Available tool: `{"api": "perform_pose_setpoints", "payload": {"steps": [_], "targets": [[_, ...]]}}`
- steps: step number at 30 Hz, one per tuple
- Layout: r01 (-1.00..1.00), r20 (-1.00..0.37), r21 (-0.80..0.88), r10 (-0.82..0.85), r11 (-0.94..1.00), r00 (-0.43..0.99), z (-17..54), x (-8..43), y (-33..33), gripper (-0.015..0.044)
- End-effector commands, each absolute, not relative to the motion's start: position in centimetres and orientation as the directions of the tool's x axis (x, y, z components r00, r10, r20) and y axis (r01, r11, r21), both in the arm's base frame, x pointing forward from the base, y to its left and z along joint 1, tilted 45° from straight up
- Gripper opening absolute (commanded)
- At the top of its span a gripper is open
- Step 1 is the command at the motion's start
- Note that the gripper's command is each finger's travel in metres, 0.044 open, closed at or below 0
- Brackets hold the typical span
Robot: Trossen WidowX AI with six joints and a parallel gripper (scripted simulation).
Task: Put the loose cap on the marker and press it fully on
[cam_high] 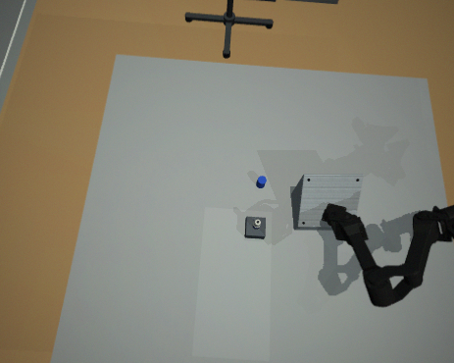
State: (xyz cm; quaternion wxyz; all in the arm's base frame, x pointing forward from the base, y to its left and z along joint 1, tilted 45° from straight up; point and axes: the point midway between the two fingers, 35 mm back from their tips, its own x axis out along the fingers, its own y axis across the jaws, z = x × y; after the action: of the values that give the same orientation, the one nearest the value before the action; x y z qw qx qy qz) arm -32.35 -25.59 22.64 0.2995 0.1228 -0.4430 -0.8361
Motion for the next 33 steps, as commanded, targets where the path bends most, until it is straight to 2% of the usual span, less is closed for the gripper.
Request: {"api": "perform_pose_setpoints", "payload": {"steps": [1, 10, 19, 27, 33], "targets": [[0.426, -0.027, 0.769, -0.690, -0.477, -0.723, 20.6, -30.3, -29.0, 0.0254], [0.581, -0.265, 0.611, -0.831, -0.537, -0.489, 14.9, -22.8, -36.6, 0.0254], [0.804, -0.523, 0.427, -0.838, -0.414, -0.154, 8.5, -10.8, -41.8, 0.0254], [0.944, -0.722, 0.309, -0.674, -0.112, 0.156, 3.1, 1.5, -41.6, 0.0254], [0.953, -0.839, 0.240, -0.455, 0.185, 0.299, -0.5, 9.3, -38.6, 0.0254]]}}
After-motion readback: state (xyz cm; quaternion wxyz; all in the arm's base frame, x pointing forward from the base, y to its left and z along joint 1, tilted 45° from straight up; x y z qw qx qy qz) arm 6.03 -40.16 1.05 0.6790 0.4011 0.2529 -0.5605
